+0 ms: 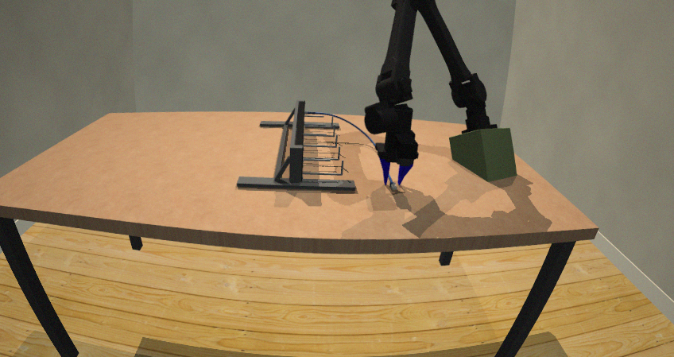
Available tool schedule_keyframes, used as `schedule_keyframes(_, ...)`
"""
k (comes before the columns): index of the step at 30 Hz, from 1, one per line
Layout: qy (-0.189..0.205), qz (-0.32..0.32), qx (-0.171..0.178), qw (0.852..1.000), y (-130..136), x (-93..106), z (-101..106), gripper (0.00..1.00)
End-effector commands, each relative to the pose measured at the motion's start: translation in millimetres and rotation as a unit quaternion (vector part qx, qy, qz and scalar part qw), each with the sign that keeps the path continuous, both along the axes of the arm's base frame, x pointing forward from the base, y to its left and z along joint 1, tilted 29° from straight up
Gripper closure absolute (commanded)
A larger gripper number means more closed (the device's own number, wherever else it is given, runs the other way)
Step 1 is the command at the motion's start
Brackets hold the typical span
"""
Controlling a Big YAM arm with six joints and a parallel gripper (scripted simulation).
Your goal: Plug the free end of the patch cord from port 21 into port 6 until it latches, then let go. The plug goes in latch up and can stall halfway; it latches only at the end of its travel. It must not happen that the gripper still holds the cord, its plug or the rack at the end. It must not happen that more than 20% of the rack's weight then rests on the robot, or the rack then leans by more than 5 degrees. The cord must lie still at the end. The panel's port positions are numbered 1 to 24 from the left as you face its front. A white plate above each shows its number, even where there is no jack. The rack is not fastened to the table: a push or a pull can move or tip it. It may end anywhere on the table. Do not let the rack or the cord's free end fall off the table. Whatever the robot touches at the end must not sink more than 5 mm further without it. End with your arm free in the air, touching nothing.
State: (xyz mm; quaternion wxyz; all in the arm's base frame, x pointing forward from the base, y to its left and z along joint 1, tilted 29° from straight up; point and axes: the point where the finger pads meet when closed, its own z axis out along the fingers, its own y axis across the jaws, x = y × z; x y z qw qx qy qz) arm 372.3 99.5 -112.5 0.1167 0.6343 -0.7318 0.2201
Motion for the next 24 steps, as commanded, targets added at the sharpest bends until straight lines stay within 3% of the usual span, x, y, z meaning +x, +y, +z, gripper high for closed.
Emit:
schedule_keyframes(1,-0.001,0.002,0.0,1.0,-1.2,5.4,-3.1,0.64)
schedule_keyframes(24,-0.005,0.005,0.002,1.0,3.8,9.6,-2.4,0.64)
